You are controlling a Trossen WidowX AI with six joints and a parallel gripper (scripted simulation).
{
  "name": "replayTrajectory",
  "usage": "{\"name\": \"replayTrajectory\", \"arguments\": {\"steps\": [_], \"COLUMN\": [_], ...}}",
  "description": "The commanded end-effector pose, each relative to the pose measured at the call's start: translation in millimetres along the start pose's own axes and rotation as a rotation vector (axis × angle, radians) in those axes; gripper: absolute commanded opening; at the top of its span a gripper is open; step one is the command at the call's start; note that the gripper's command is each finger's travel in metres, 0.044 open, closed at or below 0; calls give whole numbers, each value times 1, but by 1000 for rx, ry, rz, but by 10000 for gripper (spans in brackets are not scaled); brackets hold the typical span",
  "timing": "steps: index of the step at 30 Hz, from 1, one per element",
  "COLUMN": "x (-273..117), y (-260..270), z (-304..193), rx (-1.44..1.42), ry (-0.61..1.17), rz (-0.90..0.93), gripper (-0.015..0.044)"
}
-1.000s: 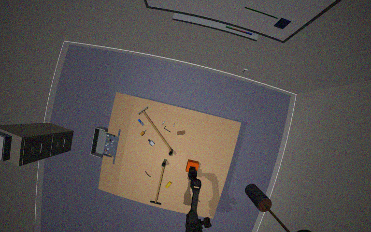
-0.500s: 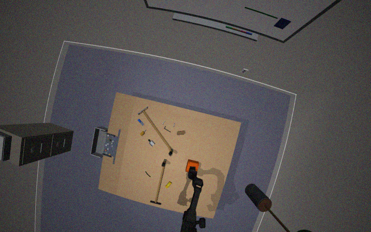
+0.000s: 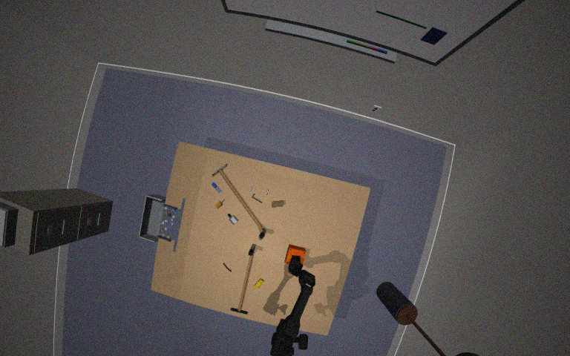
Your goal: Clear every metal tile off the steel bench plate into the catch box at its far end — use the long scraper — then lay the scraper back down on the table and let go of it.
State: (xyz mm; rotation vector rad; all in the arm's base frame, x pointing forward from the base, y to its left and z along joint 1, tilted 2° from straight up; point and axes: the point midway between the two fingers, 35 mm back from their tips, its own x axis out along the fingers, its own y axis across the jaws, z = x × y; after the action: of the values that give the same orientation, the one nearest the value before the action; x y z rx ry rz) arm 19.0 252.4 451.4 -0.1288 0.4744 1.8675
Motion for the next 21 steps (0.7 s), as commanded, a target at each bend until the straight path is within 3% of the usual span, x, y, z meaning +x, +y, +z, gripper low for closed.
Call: {"name": "replayTrajectory", "arguments": {"steps": [1,21], "x": [-7,-47], "y": [-15,-74], "z": [-1,-10], "rx": [16,88], "ry": [-19,-91], "rz": [-75,-395], "gripper": [440,440]}}
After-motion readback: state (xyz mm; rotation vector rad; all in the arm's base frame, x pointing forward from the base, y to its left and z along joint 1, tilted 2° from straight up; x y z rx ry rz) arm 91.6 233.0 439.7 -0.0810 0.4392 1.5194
